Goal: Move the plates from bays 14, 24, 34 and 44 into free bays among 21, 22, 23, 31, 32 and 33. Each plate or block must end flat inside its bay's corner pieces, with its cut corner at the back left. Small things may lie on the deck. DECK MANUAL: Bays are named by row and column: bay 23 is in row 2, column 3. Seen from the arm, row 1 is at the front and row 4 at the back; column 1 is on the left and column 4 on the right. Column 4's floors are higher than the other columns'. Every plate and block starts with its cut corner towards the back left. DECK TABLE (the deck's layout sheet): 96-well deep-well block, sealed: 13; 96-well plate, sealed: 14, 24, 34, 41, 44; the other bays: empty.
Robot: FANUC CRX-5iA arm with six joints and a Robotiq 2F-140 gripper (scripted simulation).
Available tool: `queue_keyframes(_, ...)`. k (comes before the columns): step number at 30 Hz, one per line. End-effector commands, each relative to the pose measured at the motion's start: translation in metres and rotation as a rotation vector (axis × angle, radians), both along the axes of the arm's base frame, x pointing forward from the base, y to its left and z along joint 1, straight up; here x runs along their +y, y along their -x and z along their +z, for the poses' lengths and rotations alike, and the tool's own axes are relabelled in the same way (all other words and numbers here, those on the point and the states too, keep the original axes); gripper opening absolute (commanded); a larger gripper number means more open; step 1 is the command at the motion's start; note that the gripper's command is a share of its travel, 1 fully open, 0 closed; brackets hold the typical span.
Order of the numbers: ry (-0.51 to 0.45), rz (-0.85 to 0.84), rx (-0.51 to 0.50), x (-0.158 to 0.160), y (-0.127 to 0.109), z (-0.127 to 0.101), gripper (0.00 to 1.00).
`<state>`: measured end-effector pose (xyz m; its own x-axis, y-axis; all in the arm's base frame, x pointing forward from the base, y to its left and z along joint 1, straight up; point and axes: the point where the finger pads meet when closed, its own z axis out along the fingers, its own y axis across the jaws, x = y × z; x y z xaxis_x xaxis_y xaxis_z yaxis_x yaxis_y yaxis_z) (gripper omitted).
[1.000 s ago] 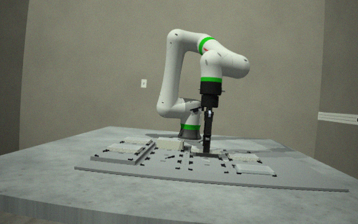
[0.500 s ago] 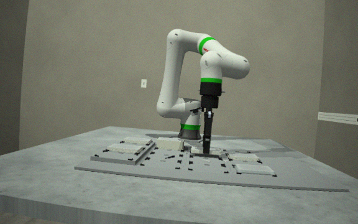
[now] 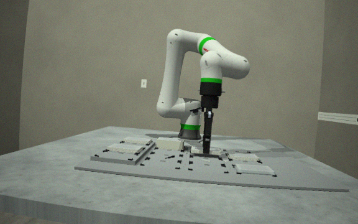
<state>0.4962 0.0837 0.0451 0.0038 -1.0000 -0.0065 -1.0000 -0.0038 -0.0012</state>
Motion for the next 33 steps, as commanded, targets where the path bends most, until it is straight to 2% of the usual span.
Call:
queue_keyframes(1, 0.000, 0.000, -0.002, 0.0000, -0.0006, 0.0008, 0.10)
queue_keyframes(33, 0.000, 0.000, -0.002, 0.0000, -0.0007, -0.0032, 0.10)
